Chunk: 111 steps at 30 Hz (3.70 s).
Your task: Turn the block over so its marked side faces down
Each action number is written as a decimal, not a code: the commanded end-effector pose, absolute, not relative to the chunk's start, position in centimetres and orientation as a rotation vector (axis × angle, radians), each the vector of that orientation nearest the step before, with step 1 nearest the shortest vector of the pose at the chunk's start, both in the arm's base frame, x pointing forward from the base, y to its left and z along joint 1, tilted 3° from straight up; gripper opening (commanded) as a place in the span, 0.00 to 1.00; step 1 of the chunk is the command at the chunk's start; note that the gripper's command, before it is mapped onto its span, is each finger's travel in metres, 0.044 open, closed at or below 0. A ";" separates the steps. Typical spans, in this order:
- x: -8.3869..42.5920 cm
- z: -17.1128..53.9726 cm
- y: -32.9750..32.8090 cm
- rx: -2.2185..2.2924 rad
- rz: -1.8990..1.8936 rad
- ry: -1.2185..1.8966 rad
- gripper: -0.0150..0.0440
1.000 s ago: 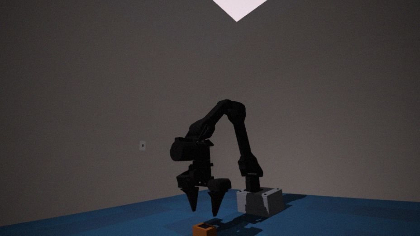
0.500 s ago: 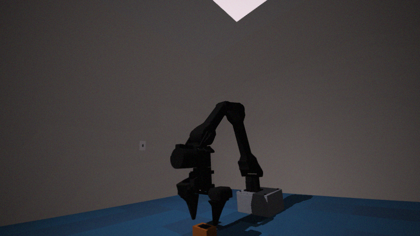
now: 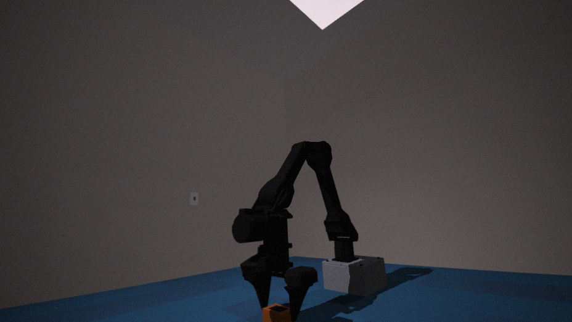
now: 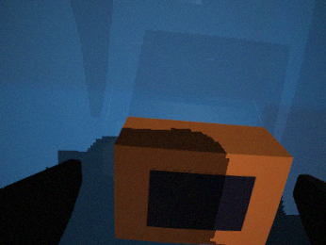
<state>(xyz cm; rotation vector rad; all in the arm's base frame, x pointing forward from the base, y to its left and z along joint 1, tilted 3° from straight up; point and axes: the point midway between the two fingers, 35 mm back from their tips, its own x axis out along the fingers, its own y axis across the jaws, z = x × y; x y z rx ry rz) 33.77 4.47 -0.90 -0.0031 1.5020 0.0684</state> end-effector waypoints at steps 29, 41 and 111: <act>33.5 -0.2 4.4 -0.003 0.063 1.506 0.36; 33.5 1.5 4.3 -0.004 0.063 1.481 0.25; 34.0 -2.9 4.6 0.025 0.052 0.562 0.25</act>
